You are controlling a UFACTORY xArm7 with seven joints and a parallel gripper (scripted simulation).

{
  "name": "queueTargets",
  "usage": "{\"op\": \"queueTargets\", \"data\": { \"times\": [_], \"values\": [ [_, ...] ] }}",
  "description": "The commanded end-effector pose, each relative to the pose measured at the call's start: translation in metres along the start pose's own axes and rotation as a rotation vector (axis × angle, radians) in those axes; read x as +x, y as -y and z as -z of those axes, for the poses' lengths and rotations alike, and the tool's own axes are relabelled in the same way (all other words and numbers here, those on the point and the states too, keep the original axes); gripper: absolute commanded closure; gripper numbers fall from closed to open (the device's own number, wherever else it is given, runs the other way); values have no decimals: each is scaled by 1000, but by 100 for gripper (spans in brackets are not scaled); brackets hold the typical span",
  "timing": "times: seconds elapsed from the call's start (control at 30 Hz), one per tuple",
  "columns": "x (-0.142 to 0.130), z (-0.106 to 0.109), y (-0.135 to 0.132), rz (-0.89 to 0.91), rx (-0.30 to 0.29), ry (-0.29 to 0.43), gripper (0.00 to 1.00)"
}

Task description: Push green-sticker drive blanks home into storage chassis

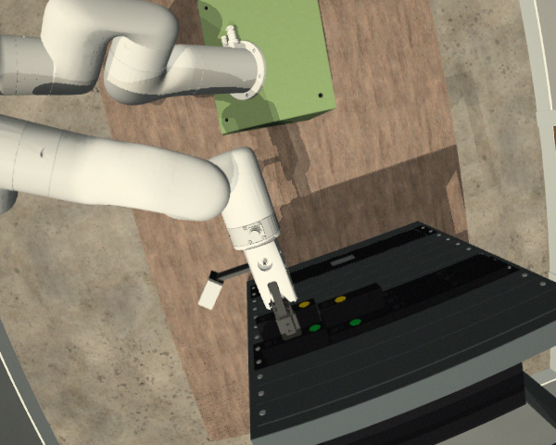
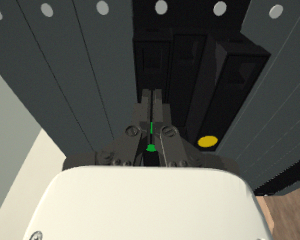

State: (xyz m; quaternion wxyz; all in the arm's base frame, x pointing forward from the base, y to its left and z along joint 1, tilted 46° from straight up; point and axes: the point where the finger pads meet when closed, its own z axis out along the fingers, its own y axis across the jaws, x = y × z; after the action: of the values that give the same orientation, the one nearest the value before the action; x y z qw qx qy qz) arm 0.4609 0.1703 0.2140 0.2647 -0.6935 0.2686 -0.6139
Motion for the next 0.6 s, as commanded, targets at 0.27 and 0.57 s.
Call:
{"op": "queueTargets", "data": {
  "times": [0.27, 0.57],
  "values": [
    [0, -4, 2, -1, 4, -1, 100],
    [0, -7, 2, -1, 4, -1, 100]
  ]
}}
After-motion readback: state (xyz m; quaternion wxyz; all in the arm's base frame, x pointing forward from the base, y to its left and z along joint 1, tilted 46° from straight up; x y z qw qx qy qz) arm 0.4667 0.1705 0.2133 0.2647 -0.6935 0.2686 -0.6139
